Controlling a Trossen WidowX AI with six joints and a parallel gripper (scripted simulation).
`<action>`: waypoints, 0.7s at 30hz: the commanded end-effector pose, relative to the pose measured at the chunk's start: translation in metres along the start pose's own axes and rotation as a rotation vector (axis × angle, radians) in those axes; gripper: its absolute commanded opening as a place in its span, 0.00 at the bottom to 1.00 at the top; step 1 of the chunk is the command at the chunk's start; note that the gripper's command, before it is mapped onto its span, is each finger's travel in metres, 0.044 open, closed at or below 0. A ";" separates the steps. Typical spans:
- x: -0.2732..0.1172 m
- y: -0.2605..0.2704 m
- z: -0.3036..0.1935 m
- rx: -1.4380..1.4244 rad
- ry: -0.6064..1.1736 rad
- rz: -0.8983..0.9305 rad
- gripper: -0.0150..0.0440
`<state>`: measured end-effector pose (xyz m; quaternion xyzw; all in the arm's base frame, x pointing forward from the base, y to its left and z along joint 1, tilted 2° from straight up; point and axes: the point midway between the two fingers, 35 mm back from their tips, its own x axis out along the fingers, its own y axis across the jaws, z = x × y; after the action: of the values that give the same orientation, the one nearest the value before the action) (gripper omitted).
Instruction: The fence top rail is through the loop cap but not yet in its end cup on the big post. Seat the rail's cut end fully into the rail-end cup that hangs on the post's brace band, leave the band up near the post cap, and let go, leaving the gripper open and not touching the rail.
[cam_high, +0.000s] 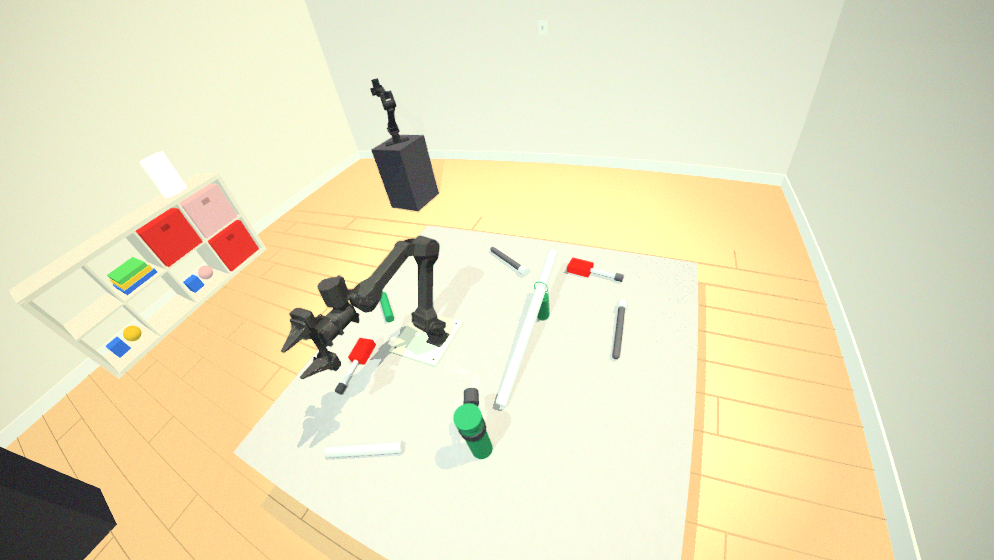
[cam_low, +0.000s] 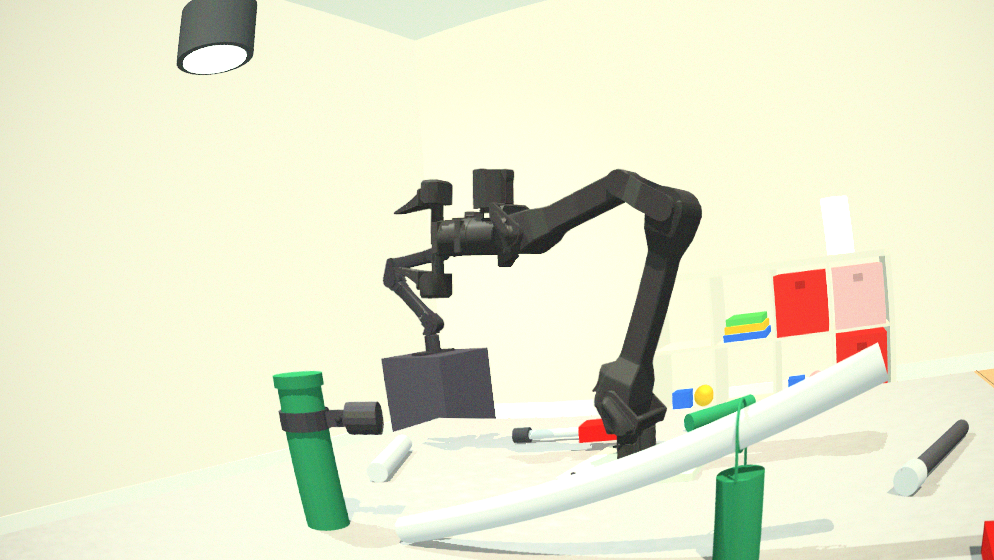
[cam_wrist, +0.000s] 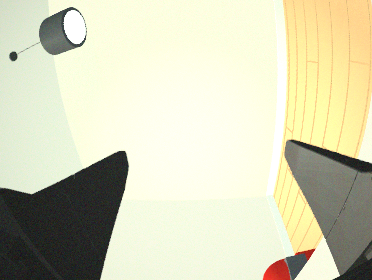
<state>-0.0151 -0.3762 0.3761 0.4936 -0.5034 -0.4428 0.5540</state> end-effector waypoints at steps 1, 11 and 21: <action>0.008 -0.012 -0.053 -0.106 0.128 -0.093 1.00; -0.028 -0.048 -0.211 -0.544 0.615 -0.266 1.00; -0.150 -0.073 -0.331 -1.103 1.219 -0.203 1.00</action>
<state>0.2760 -0.2481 0.2934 0.4112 0.1251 -0.3816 0.8183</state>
